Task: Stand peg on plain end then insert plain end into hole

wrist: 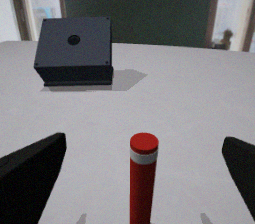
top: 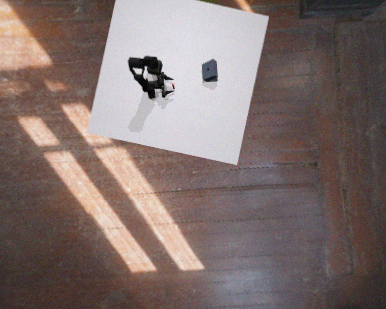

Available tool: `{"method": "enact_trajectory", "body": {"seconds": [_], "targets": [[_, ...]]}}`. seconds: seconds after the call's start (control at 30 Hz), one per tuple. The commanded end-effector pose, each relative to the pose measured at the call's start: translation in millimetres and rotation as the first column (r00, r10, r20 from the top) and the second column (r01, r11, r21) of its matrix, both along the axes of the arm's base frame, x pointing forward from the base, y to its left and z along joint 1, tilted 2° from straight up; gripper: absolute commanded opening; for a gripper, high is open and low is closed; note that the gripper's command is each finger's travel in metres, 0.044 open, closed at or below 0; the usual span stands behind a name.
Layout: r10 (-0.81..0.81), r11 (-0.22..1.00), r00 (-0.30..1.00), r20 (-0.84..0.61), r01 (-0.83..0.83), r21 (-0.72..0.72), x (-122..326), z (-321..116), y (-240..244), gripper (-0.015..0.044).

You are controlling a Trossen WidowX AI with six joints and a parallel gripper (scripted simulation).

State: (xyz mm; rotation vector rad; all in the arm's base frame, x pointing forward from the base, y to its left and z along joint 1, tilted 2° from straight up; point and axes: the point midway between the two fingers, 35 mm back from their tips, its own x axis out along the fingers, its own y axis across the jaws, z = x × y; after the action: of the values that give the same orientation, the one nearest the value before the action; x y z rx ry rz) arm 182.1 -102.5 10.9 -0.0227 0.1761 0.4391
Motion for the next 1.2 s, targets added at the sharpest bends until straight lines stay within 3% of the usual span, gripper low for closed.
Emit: {"method": "enact_trajectory", "body": {"seconds": [0.0, 0.4, 0.6, 1.17], "targets": [[0.000, 1.000, 1.000, 0.001, 0.000, -0.010, 3, 22, -8, 0.0440], [0.000, 1.000, 1.000, 0.003, 0.000, -0.011, 4, 155, 2, 0.0440], [0.016, 1.000, 1.000, -0.013, -0.016, -0.008, 4, 155, 5, 0.0440], [0.303, 0.947, 0.838, -0.454, -0.319, 0.045, 1, 113, 43, 0.0440]]}}
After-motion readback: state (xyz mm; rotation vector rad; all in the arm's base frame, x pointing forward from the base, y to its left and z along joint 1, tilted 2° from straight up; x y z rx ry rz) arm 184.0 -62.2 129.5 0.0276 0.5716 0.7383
